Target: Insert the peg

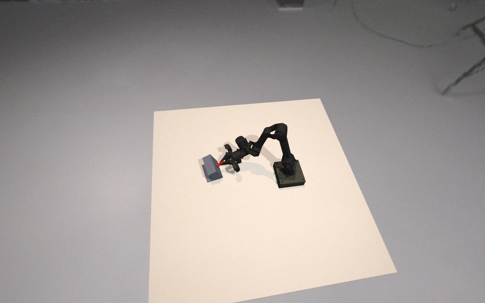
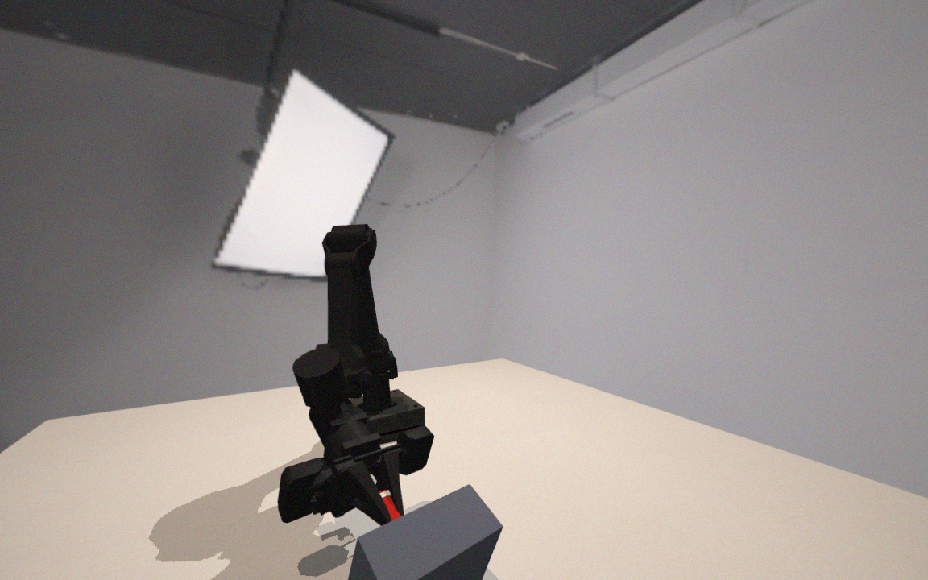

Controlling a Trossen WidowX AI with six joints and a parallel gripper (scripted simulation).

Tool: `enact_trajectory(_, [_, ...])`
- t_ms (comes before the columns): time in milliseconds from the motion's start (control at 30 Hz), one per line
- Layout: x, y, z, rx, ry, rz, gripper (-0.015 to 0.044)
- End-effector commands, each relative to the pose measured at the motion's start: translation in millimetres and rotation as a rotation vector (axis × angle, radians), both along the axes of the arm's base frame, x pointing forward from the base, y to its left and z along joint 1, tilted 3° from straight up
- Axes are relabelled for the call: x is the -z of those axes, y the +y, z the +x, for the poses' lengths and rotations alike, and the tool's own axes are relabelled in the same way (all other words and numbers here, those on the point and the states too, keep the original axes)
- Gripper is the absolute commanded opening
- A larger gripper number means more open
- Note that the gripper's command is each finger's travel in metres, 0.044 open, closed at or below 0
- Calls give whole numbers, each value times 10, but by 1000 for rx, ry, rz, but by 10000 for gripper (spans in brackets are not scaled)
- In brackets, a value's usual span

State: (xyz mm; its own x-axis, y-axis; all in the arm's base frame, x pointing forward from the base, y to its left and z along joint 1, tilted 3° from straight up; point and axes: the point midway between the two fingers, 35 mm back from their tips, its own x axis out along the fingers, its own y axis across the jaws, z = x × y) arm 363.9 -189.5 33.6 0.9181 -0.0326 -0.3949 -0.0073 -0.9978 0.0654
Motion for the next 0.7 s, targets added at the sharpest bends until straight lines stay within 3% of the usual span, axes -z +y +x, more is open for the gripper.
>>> enact_trajectory(0, [32,-16,27,6,4,3,0])
enact_trajectory(667, [62,-22,98,6,3,3,0])
